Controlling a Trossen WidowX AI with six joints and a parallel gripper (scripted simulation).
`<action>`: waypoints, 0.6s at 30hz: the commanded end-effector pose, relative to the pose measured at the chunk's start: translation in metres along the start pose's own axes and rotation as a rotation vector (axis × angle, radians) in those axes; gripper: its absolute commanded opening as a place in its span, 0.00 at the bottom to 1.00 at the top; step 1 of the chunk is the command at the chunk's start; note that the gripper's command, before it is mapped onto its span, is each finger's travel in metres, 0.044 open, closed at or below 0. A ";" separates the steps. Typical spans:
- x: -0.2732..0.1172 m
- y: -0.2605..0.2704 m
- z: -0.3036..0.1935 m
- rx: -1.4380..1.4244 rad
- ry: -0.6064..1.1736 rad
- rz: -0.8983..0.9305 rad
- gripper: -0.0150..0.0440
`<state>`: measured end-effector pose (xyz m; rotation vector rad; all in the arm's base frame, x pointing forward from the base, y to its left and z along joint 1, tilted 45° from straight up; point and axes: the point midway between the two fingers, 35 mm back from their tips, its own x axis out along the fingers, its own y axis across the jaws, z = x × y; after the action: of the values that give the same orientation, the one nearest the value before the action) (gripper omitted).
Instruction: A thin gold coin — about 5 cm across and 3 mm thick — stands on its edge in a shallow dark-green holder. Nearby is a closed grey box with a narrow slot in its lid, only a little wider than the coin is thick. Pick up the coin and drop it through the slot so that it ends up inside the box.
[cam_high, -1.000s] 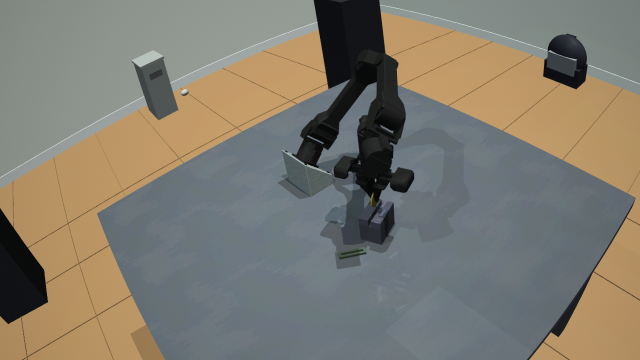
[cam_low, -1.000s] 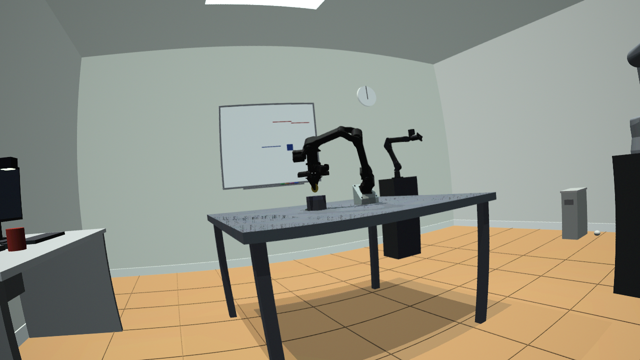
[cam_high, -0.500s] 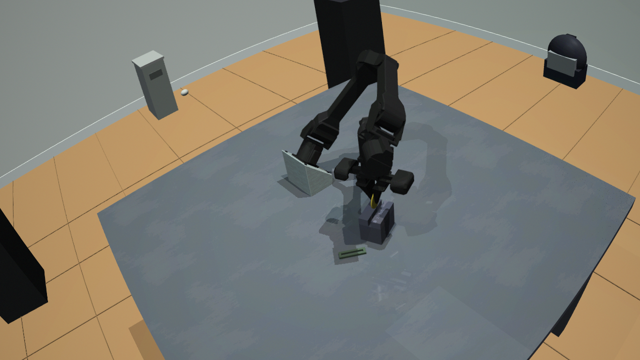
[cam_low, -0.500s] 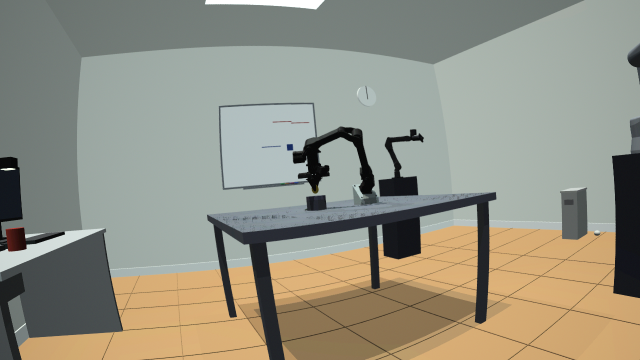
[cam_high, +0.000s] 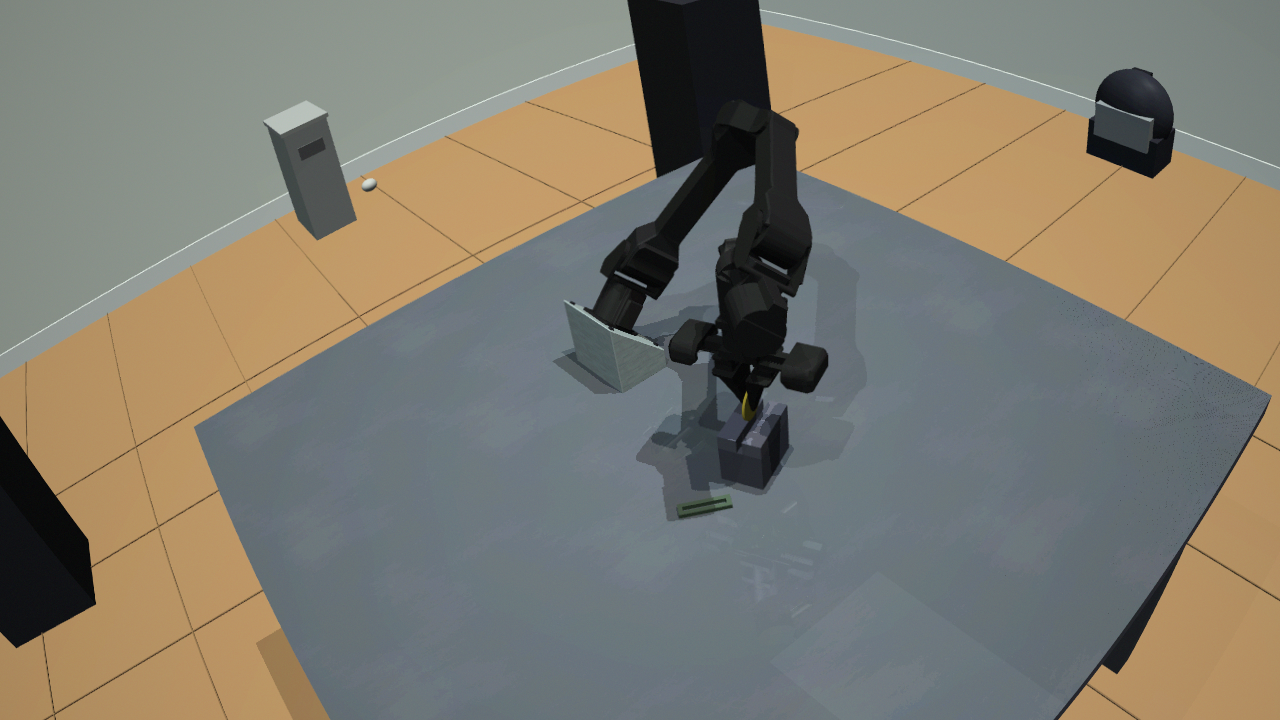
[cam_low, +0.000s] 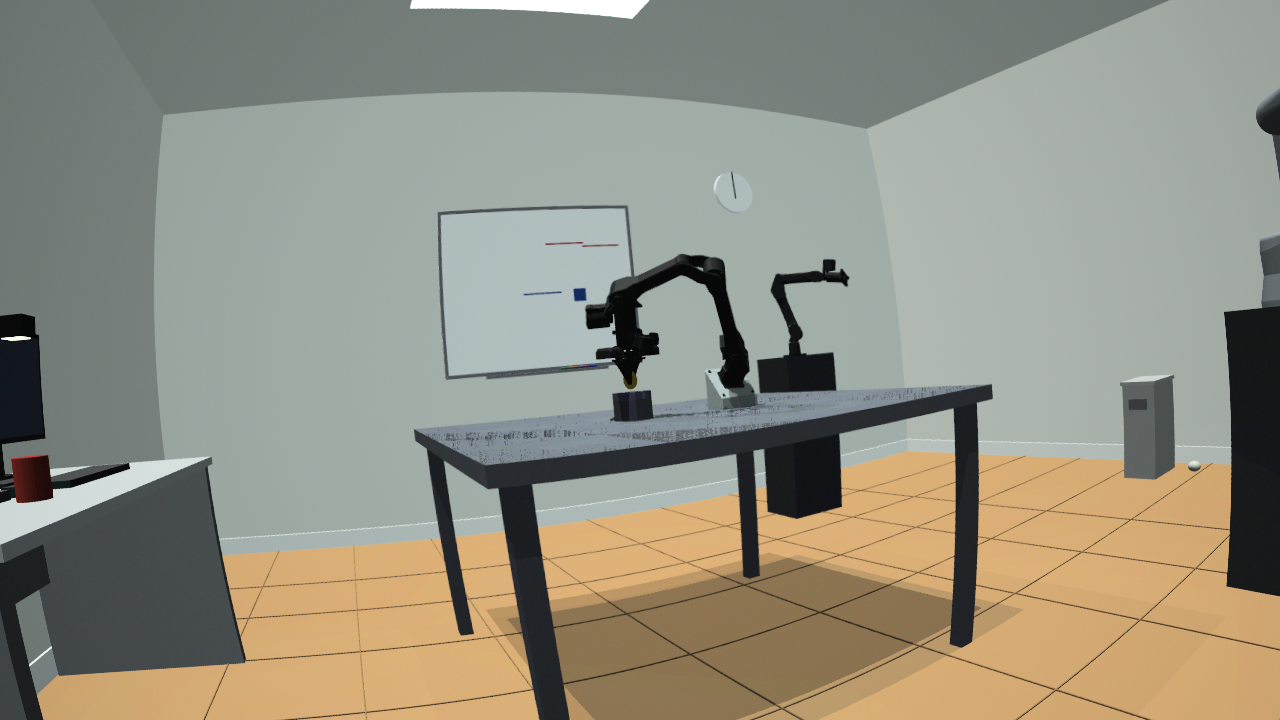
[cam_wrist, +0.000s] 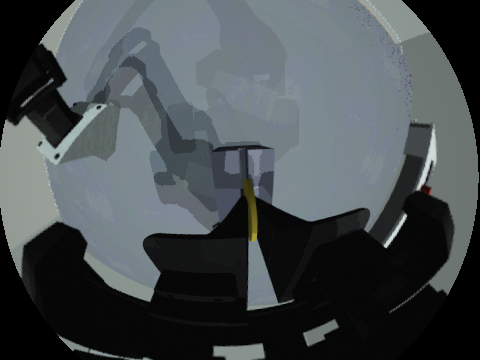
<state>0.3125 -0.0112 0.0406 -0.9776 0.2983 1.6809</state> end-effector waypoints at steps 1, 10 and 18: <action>0.003 0.002 0.001 0.010 -0.008 0.001 0.25; 0.007 0.002 0.001 0.009 -0.008 0.001 0.25; 0.004 0.000 0.000 0.000 0.000 0.000 0.53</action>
<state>0.3120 -0.0085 0.0376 -0.9764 0.2995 1.6810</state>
